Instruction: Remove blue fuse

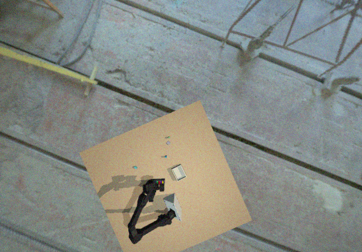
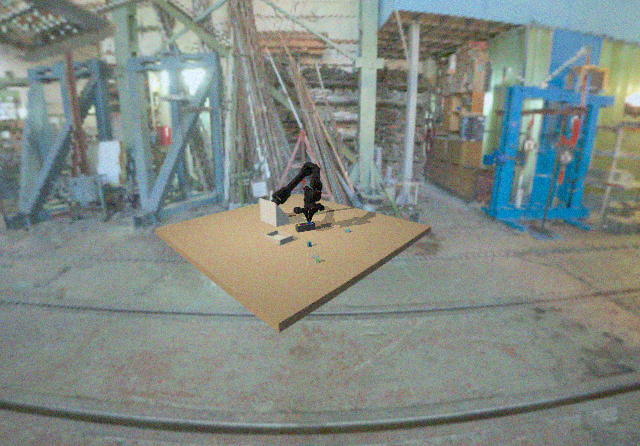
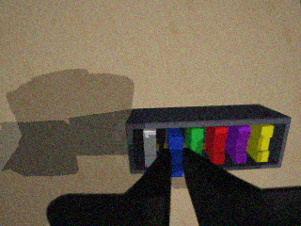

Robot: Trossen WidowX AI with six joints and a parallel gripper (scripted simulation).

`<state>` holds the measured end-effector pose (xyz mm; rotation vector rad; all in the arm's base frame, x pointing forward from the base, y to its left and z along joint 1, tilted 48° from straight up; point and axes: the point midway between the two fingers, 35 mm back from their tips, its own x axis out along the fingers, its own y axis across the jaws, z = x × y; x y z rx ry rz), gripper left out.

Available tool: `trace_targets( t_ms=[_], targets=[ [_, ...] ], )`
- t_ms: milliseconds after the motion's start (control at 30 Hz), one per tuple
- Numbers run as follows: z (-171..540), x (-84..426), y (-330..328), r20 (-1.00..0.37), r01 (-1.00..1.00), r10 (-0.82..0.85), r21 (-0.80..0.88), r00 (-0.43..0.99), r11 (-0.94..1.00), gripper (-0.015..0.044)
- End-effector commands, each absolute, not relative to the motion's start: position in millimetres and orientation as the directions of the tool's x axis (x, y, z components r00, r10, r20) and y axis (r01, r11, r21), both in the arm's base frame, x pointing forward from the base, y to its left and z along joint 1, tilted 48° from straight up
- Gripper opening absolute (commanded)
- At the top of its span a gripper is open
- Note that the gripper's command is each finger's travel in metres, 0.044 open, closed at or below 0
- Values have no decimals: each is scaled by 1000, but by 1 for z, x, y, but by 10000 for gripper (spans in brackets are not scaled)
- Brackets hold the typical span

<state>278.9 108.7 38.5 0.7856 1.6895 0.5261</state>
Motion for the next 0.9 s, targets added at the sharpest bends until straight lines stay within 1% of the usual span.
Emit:
trace_targets(
  t_ms=[0,867],
  targets=[
    [40,279,107,-668,223,732,699,-134,679,0],
    [48,281,98,-667,224,732,700,-134,679,0]
  ],
)
